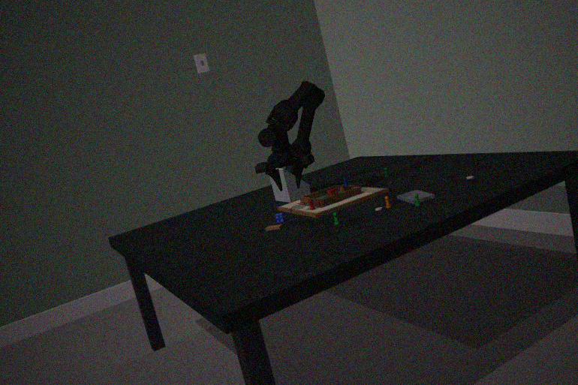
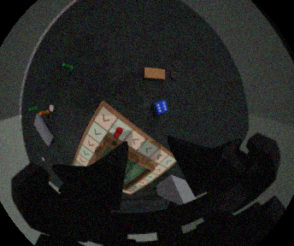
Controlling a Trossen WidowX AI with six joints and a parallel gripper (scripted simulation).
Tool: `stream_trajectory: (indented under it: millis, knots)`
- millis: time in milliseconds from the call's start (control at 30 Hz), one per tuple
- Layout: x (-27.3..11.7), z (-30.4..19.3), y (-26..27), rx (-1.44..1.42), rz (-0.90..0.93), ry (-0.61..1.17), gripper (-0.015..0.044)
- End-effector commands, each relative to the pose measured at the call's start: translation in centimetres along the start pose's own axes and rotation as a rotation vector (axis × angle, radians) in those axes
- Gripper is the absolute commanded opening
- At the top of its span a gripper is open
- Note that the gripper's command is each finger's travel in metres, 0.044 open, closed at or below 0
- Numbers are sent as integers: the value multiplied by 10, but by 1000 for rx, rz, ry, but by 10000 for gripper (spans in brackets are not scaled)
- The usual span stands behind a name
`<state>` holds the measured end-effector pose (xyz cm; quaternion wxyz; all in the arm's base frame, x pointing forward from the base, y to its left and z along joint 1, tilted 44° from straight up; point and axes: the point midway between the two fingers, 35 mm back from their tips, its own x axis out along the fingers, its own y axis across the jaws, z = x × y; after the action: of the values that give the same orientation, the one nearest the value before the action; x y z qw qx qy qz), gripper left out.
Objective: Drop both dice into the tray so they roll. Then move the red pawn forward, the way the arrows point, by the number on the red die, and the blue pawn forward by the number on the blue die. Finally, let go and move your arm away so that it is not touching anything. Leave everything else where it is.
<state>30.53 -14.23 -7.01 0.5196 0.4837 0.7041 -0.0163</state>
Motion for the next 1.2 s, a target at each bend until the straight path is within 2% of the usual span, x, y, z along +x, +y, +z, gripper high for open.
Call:
stream_trajectory:
  millis: [0, 333, 733, 1167]
  knots:
    - [20, 36, -45, -253, 26, 9, 275]
    - [20, 38, -45, -259, 27, 9, 275]
    - [52, 37, -44, -259, 28, 9, 275]
    - [65, 38, -43, -258, 28, 10, 275]
